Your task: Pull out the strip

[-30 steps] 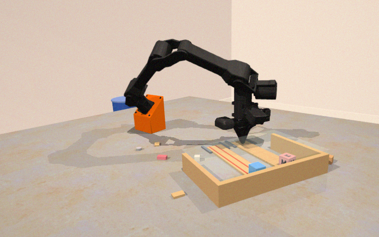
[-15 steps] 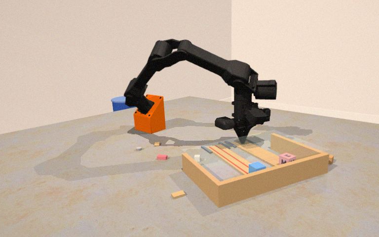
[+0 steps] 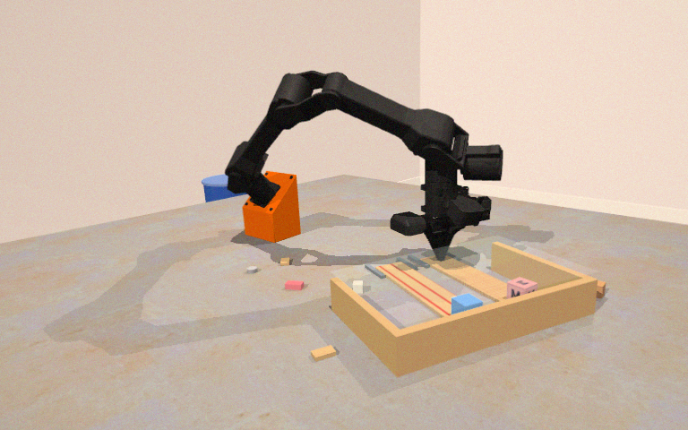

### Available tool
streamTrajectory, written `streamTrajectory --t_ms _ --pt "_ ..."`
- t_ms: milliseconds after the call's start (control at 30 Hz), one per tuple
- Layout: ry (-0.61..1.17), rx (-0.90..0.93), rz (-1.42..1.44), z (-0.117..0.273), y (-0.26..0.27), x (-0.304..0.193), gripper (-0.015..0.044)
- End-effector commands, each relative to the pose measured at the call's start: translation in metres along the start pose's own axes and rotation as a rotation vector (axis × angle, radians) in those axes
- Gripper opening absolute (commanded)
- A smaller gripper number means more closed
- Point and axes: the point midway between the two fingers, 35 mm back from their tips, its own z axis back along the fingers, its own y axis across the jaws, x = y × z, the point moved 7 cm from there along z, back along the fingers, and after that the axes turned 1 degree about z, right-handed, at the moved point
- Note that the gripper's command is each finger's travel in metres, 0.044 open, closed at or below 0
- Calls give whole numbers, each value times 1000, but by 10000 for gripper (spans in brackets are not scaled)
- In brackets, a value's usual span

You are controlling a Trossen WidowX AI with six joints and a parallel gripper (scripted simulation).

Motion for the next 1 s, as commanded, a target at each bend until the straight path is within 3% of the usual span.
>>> streamTrajectory --t_ms 0,967 --pt "-2 -6 -1 -4 -1 1 0" --pt "0 -5 1 -5 2 -42 0"
